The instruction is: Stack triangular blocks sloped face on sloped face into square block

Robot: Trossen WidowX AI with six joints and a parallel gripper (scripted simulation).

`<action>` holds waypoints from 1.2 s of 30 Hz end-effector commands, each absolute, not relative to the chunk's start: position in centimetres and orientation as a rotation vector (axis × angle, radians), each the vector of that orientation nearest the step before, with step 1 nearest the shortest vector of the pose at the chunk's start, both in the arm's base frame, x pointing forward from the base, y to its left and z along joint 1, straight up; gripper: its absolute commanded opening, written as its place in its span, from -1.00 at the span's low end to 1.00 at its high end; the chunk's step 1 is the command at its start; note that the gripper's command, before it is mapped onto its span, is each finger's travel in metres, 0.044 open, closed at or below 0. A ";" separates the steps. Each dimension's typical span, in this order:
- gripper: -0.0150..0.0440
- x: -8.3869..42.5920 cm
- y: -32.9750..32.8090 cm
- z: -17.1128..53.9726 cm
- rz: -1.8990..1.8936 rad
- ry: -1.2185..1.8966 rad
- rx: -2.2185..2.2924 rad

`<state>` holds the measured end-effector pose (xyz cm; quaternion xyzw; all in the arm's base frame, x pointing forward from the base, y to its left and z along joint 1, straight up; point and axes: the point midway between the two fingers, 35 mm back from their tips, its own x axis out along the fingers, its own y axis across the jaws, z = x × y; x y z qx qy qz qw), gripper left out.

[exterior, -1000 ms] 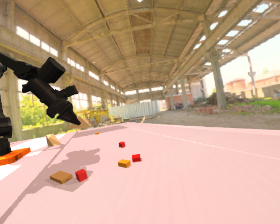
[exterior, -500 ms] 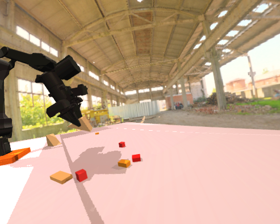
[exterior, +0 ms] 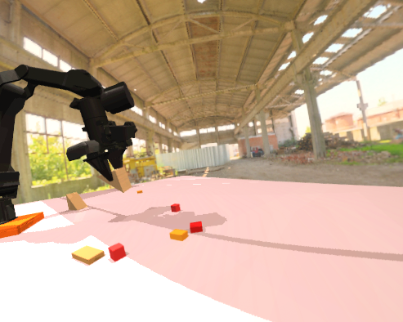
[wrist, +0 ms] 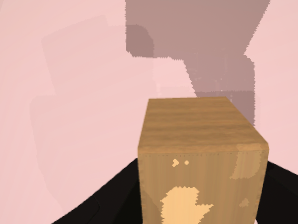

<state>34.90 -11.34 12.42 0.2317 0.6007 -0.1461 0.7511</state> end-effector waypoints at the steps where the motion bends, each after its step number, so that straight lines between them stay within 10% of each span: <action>1: -0.49 35.0 -11.3 12.8 -0.400 1.355 0.543; 36: -0.49 32.4 -2.5 15.6 -0.560 1.453 0.601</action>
